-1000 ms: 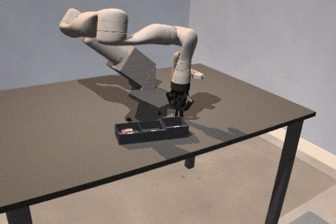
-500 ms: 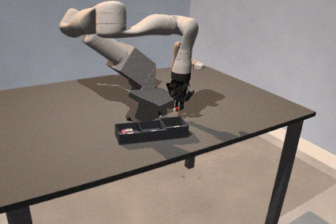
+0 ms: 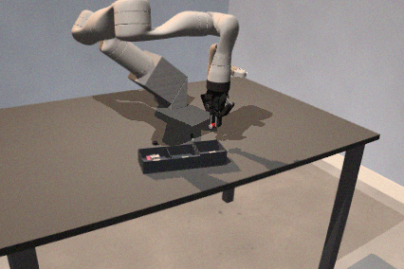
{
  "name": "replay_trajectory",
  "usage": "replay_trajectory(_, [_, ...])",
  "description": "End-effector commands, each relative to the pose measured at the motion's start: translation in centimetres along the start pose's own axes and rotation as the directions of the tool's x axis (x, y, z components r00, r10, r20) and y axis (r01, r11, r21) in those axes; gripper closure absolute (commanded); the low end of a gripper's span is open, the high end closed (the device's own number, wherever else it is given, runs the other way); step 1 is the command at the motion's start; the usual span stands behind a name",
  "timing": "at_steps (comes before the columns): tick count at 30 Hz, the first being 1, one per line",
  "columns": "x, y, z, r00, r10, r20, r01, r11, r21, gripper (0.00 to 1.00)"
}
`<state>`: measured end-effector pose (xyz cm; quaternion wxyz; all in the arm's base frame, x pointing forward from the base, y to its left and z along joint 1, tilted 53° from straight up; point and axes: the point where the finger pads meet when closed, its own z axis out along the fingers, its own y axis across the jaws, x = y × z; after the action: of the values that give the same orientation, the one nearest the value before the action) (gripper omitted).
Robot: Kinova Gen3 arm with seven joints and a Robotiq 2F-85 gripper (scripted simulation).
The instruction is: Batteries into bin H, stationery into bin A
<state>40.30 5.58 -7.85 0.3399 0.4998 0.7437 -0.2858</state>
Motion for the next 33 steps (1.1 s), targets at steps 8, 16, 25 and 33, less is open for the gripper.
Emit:
replay_trajectory(8, [0.0, 0.0, -0.8, 1.000, 0.000, -0.001, 0.000, 1.000, -0.002, 0.91])
replay_trajectory(16, [-2.9, 0.5, -0.8, 1.000, 0.000, -0.001, 0.000, 1.000, -0.002, 0.91])
replay_trajectory(25, [-7.7, 1.2, -0.8, 1.000, 0.000, -0.001, 0.000, 1.000, -0.002, 0.91])
replay_trajectory(33, [-10.7, 1.7, -0.8, 0.995, 0.100, -0.001, -0.100, 0.995, -0.002, 0.91])
